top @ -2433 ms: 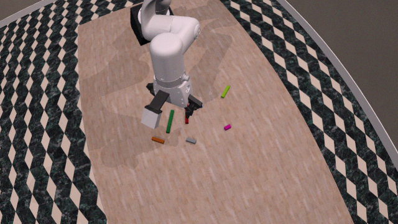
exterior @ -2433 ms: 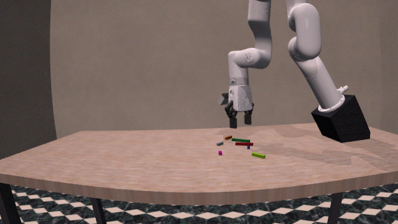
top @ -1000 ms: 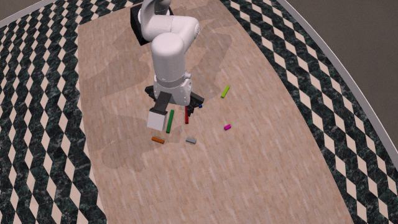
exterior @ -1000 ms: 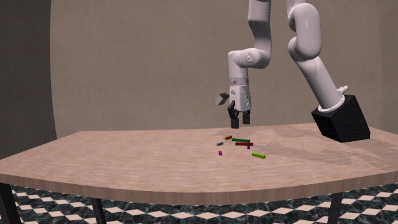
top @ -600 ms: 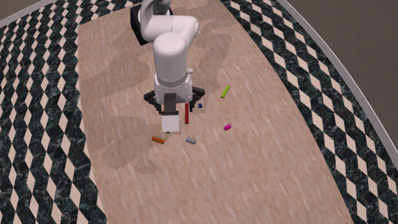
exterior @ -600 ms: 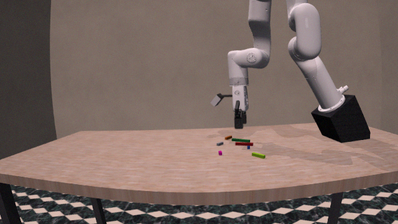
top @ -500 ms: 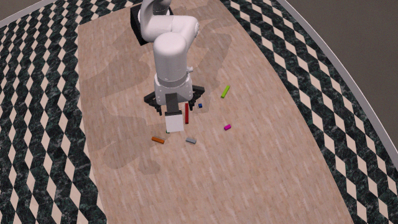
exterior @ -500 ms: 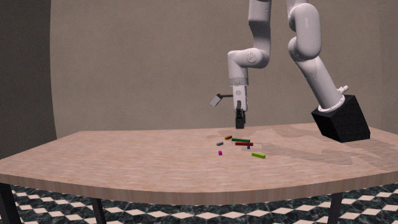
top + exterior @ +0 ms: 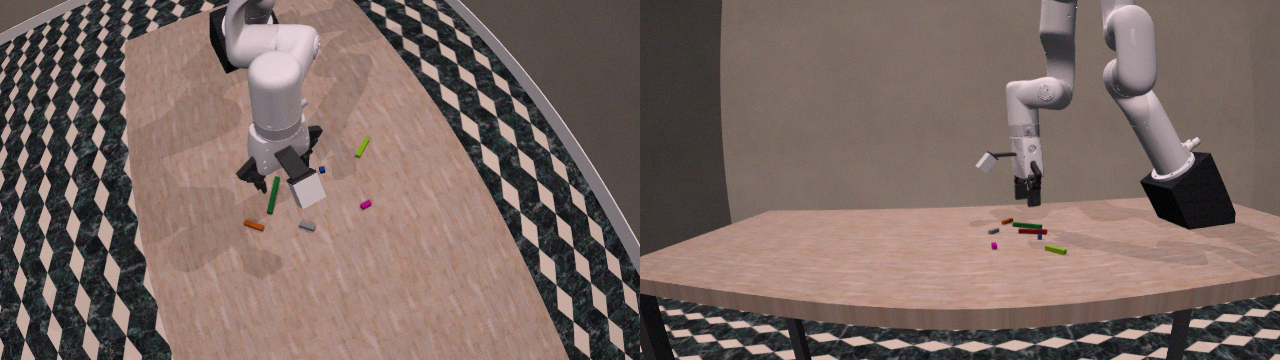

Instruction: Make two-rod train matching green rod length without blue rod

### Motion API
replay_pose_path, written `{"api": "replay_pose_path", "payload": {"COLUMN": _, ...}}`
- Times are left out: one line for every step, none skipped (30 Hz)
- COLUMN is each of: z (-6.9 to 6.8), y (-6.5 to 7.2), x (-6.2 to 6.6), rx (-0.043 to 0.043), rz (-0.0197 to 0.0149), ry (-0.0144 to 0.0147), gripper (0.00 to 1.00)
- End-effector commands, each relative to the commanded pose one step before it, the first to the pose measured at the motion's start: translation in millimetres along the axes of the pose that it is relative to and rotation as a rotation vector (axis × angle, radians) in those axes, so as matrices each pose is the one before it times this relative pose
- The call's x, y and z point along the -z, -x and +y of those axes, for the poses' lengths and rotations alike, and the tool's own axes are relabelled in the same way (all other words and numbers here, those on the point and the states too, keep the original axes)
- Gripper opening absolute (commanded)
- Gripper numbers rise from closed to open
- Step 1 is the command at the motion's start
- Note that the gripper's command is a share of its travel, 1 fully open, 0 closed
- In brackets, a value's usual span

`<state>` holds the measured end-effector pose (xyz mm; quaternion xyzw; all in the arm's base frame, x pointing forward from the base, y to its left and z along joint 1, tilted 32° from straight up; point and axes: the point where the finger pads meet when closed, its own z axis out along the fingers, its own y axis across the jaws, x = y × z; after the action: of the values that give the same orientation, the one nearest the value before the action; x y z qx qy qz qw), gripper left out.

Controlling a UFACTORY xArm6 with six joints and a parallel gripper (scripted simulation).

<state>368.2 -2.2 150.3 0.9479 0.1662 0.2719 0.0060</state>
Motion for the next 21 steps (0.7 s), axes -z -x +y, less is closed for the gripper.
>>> {"api": "replay_pose_path", "payload": {"z": 0.31, "y": -1.06, "x": 0.66, "rx": 0.16407, "rz": 0.02208, "ry": -0.02677, "gripper": 1.0}}
{"api": "replay_pose_path", "payload": {"z": -0.03, "y": -0.02, "x": 0.03, "rx": 0.02981, "rz": -0.00002, "ry": 0.00001, "gripper": 1.0}}
{"api": "replay_pose_path", "payload": {"z": 0.0, "y": 0.0, "x": 0.0, "rx": 0.0, "rz": 0.0, "ry": 0.0, "gripper": 1.0}}
{"api": "replay_pose_path", "payload": {"z": 0.0, "y": 0.0, "x": 0.0, "rx": 0.0, "rz": 0.0, "ry": 0.0, "gripper": 1.0}}
{"api": "replay_pose_path", "payload": {"z": -0.05, "y": -0.03, "x": 0.07, "rx": 0.06457, "rz": -0.00003, "ry": 0.00002, "gripper": 1.0}}
{"api": "replay_pose_path", "payload": {"z": -0.04, "y": -0.03, "x": 0.05, "rx": 0.04572, "rz": -0.00003, "ry": 0.00002, "gripper": 1.0}}
{"api": "replay_pose_path", "payload": {"z": -0.01, "y": -0.01, "x": 0.02, "rx": 0.01827, "rz": -0.00001, "ry": 0.00001, "gripper": 1.0}}
{"api": "replay_pose_path", "payload": {"z": -0.02, "y": -0.01, "x": 0.03, "rx": 0.02239, "rz": -0.00001, "ry": 0.00001, "gripper": 1.0}}
{"api": "replay_pose_path", "payload": {"z": -0.02, "y": -0.02, "x": 0.03, "rx": 0.02886, "rz": -0.00002, "ry": 0.00001, "gripper": 1.0}}
{"api": "replay_pose_path", "payload": {"z": -0.02, "y": -0.02, "x": 0.03, "rx": 0.03108, "rz": -0.00002, "ry": 0.00001, "gripper": 1.0}}
{"api": "replay_pose_path", "payload": {"z": -0.02, "y": -0.02, "x": 0.03, "rx": 0.03055, "rz": -0.00002, "ry": 0.00001, "gripper": 1.0}}
{"api": "replay_pose_path", "payload": {"z": -0.02, "y": -0.02, "x": 0.03, "rx": 0.02979, "rz": -0.00002, "ry": 0.00001, "gripper": 1.0}}
{"api": "replay_pose_path", "payload": {"z": -0.02, "y": -0.02, "x": 0.03, "rx": 0.02616, "rz": -0.00002, "ry": 0.00001, "gripper": 1.0}}
{"api": "replay_pose_path", "payload": {"z": -0.01, "y": -0.01, "x": 0.02, "rx": 0.01929, "rz": -0.00001, "ry": 0.0, "gripper": 1.0}}
{"api": "replay_pose_path", "payload": {"z": -0.01, "y": -0.01, "x": 0.01, "rx": 0.01306, "rz": -0.00001, "ry": 0.0, "gripper": 1.0}}
{"api": "replay_pose_path", "payload": {"z": 0.0, "y": -0.01, "x": 0.01, "rx": 0.00773, "rz": -0.00001, "ry": 0.0, "gripper": 1.0}}
{"api": "replay_pose_path", "payload": {"z": 0.0, "y": 0.0, "x": 0.0, "rx": 0.00362, "rz": 0.0, "ry": 0.0, "gripper": 1.0}}
{"api": "replay_pose_path", "payload": {"z": 0.0, "y": 0.0, "x": 0.0, "rx": 0.00105, "rz": 0.0, "ry": 0.0, "gripper": 1.0}}
{"api": "replay_pose_path", "payload": {"z": 0.0, "y": 0.0, "x": 0.0, "rx": 0.00012, "rz": 0.0, "ry": 0.0, "gripper": 1.0}}
{"api": "replay_pose_path", "payload": {"z": 0.0, "y": 0.0, "x": 0.0, "rx": 0.0, "rz": 0.0, "ry": 0.0, "gripper": 1.0}}
{"api": "replay_pose_path", "payload": {"z": 0.0, "y": 0.0, "x": 0.0, "rx": 0.0, "rz": 0.0, "ry": 0.0, "gripper": 1.0}}
